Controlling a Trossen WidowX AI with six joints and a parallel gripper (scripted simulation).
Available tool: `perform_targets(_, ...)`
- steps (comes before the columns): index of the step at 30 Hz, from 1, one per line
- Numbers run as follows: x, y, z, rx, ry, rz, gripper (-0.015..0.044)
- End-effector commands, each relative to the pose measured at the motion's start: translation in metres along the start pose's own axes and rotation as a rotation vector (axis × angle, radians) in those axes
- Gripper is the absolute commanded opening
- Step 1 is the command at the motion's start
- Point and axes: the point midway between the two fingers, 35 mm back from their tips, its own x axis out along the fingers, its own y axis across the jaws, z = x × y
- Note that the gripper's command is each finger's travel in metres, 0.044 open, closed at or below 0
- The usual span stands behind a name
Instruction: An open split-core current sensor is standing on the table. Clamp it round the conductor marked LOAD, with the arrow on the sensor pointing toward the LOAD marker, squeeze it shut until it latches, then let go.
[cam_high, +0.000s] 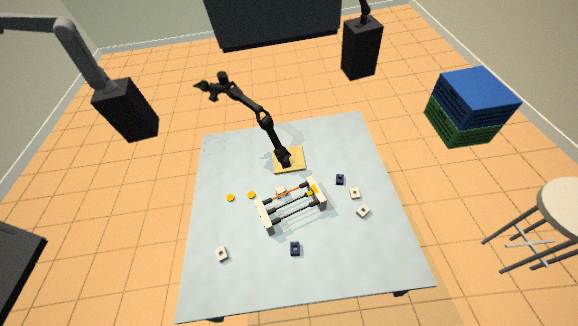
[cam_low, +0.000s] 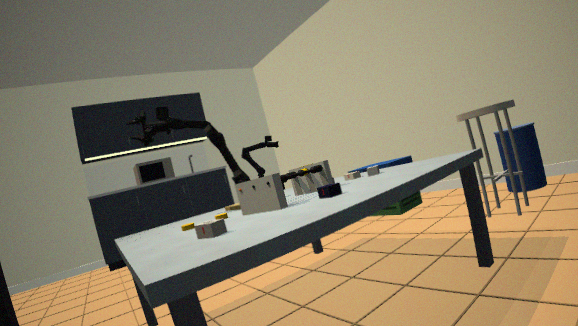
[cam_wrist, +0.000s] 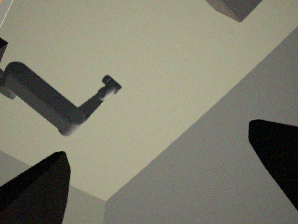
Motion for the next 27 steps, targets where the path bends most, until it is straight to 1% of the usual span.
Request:
perform_targets(1, 0.001, -0.002, 0.002, 0.007, -0.003, -0.004, 0.0426)
perform_targets(2, 0.003, -0.008, 0.008, 0.028, -0.013, -0.014, 0.044)
perform_targets(8, 0.013, -0.08, 0.082, 0.27, -0.147, -0.123, 0.044)
perform_targets(14, -0.001, -0.154, 0.16, 0.52, -0.317, -0.206, 0.044)
perform_targets(20, -0.04, -0.222, 0.233, 0.763, -0.516, -0.253, 0.044)
perform_targets(27, -0.114, -0.288, 0.309, 1.037, -0.789, -0.252, 0.044)
